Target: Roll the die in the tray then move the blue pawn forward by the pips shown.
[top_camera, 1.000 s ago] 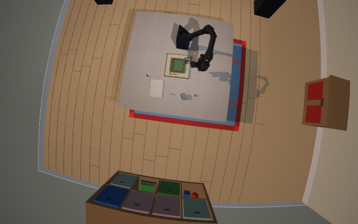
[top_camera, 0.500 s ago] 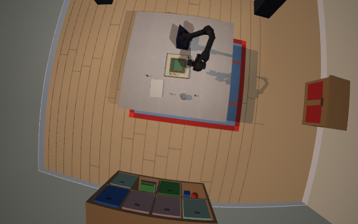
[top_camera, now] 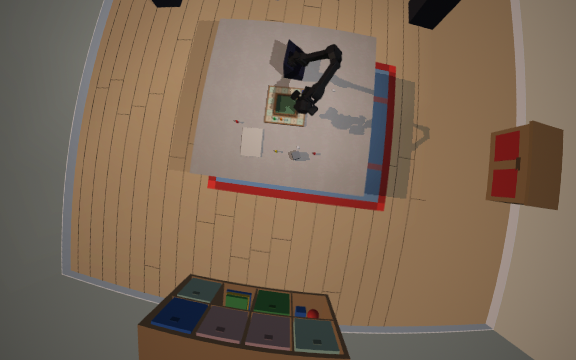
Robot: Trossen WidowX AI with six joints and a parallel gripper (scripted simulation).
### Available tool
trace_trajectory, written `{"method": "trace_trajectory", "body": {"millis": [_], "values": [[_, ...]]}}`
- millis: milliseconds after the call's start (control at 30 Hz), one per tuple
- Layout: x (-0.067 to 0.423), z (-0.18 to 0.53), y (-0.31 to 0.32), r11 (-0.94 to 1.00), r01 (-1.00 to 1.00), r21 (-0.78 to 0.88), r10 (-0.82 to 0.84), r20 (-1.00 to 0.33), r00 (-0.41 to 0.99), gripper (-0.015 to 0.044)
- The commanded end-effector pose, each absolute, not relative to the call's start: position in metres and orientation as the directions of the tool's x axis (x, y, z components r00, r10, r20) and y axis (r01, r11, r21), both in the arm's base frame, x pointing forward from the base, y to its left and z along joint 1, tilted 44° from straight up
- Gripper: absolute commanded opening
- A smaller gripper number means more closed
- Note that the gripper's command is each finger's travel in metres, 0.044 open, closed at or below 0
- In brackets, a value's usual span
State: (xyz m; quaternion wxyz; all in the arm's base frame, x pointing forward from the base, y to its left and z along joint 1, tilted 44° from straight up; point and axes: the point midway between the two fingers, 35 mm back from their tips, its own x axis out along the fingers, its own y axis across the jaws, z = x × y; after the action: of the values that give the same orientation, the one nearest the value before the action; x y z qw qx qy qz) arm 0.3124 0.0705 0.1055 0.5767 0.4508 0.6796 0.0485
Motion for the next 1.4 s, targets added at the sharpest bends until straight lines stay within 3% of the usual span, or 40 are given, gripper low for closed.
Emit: {"method": "trace_trajectory", "body": {"millis": [0, 400, 800, 1067, 1367], "values": [[0.31, 0.086, 0.057, 0.514, 0.68, 0.522, 0.666, -0.743, 0.067, 0.0], [0.296, 0.041, 0.024, 0.252, 0.917, 0.309, 0.671, -0.739, 0.065, 0.0], [0.274, 0.003, -0.001, -0.034, 0.998, 0.059, 0.684, -0.726, 0.067, 0.0], [0.273, 0.002, 0.0, -0.032, 0.998, 0.047, 0.67, -0.74, 0.056, 0.0], [0.266, -0.007, 0.005, 0.014, 0.999, -0.036, 0.441, -0.897, -0.039, 0.0]]}}
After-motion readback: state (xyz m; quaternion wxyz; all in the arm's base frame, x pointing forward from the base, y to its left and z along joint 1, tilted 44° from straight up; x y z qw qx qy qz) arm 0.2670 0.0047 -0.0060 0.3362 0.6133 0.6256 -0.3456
